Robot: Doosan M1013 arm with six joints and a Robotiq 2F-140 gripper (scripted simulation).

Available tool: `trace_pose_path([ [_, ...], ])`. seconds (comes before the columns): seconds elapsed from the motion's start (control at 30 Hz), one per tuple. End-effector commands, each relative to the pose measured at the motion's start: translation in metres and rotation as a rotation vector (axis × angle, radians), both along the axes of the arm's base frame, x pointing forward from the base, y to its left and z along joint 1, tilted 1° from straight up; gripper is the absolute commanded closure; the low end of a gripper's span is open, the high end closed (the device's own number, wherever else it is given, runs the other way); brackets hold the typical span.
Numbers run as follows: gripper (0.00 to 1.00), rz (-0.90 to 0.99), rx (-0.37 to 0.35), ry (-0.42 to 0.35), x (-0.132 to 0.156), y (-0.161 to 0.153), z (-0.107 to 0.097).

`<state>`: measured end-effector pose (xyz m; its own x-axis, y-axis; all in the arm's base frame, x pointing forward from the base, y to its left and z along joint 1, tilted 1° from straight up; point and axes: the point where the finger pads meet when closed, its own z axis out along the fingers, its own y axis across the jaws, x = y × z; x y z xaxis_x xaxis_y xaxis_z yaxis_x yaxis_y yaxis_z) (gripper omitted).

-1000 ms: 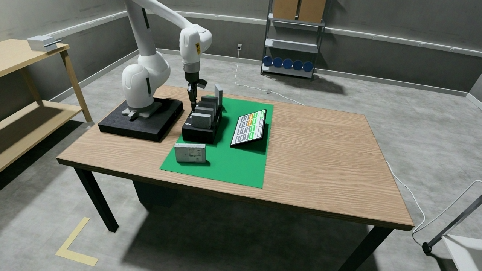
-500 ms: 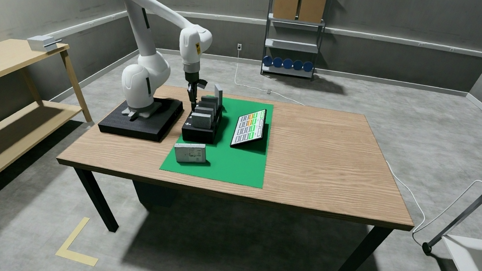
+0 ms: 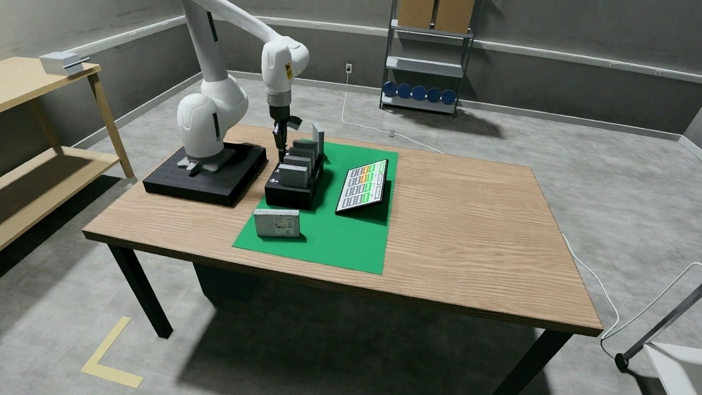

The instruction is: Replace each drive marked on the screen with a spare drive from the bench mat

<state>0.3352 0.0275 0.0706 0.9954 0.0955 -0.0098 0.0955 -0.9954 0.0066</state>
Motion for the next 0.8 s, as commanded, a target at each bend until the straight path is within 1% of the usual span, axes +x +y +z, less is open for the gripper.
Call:
trace_pose_path([
  [0.0,0.9,0.0,0.0,-0.001,0.0004,0.0001,-0.0006],
  [0.77,0.9,0.0,0.0,-0.001,0.0003,0.0,-0.0067],
])
